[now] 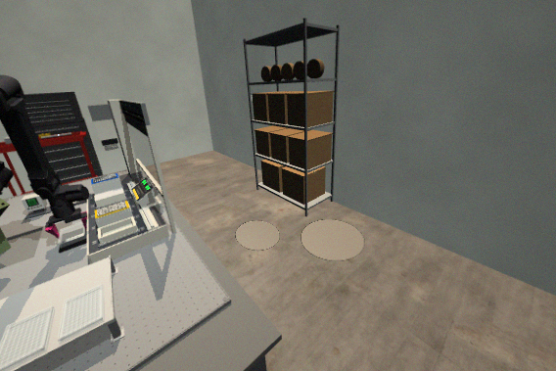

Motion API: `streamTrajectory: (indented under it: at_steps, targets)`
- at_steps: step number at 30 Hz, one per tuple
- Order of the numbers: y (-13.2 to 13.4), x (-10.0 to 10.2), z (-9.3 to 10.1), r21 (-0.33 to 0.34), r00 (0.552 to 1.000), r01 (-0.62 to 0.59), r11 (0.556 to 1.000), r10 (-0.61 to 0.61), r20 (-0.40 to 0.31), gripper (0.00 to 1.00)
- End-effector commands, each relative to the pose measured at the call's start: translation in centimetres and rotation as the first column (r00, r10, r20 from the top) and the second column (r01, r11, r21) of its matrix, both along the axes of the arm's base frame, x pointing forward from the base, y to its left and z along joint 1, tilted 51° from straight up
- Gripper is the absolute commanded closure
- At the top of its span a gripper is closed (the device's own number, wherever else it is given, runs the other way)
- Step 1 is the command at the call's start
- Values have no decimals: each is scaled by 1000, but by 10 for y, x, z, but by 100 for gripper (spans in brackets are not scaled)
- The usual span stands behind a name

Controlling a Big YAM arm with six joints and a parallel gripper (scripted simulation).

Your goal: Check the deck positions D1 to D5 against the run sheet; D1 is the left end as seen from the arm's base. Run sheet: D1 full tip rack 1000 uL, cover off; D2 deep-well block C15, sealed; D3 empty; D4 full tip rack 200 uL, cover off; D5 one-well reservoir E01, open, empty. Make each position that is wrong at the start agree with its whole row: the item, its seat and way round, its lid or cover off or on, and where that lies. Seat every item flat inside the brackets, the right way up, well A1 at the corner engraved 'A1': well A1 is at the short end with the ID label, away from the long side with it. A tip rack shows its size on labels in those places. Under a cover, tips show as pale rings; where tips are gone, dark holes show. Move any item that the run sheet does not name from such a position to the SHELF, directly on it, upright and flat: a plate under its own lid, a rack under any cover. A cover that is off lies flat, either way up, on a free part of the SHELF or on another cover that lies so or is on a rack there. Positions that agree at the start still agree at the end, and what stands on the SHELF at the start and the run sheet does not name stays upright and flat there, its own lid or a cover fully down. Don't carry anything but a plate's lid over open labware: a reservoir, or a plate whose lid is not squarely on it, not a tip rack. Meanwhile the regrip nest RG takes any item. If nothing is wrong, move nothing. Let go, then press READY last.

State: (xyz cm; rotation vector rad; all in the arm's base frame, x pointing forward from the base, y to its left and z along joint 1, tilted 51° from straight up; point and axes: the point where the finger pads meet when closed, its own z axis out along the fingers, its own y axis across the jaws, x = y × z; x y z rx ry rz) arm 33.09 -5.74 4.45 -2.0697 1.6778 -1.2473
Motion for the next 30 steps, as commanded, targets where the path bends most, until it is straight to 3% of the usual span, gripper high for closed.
streamTrajectory:
  at_steps: [1,30]
  targets:
    - [-4,3,0,-11,1000,-1,1000,1,-4,100]
    - [-7,9,-5,-10,1000,-2,1000,2,-1,100]
